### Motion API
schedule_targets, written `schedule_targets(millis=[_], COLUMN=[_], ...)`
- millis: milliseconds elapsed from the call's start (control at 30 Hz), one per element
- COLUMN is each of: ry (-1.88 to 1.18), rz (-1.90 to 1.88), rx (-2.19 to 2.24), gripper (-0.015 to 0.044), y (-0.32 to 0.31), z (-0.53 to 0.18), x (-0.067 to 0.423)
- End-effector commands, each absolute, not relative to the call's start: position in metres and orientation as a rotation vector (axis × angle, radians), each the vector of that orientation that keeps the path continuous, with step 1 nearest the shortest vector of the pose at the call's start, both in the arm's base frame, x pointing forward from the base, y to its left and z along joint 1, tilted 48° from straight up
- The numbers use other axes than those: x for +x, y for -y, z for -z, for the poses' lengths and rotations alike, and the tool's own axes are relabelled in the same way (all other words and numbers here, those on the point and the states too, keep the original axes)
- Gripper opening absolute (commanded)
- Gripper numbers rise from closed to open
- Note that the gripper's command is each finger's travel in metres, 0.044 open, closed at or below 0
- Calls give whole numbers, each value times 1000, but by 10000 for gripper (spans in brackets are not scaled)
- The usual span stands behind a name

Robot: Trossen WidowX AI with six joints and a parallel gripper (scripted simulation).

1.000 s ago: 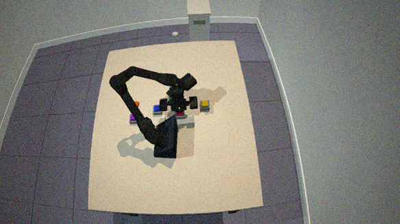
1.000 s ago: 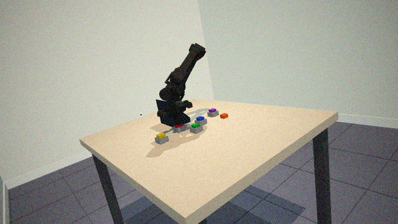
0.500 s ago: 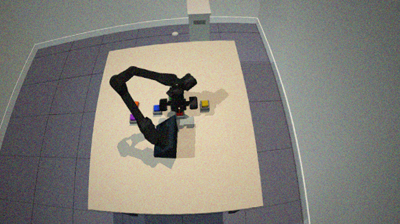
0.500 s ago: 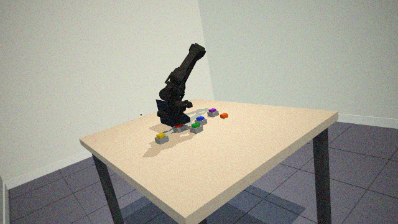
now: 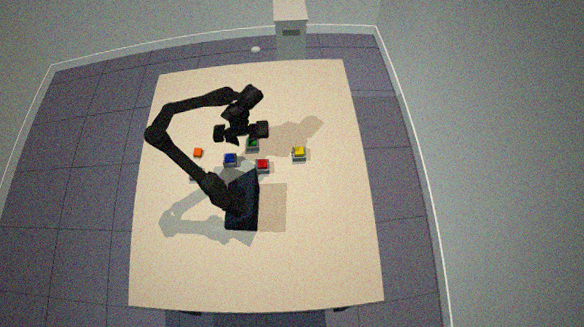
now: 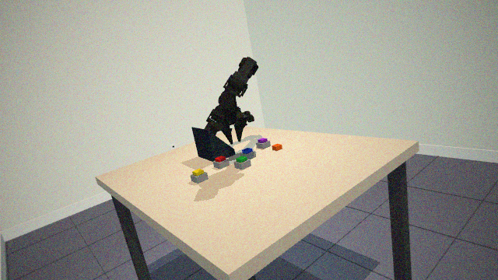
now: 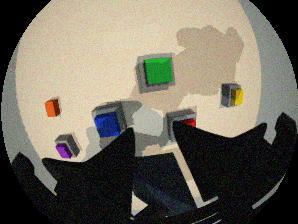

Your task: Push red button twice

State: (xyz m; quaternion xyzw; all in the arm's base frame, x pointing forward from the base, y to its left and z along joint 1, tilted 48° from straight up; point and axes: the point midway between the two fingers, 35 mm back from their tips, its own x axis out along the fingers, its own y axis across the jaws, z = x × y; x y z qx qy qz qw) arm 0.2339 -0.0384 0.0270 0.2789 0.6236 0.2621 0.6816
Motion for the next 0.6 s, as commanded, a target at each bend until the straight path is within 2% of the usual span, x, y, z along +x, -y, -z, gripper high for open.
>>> schedule_targets(millis=[0,167,300,567], ry=[-1389,-1381,-1377,-1377], rz=[-583,-601,-631,-634], rx=[621,633,650,652], gripper=[283,400,400,400], y=[7,-39,-74,-77], z=[-87,-155,-205,-209], x=[253,252,234,231])
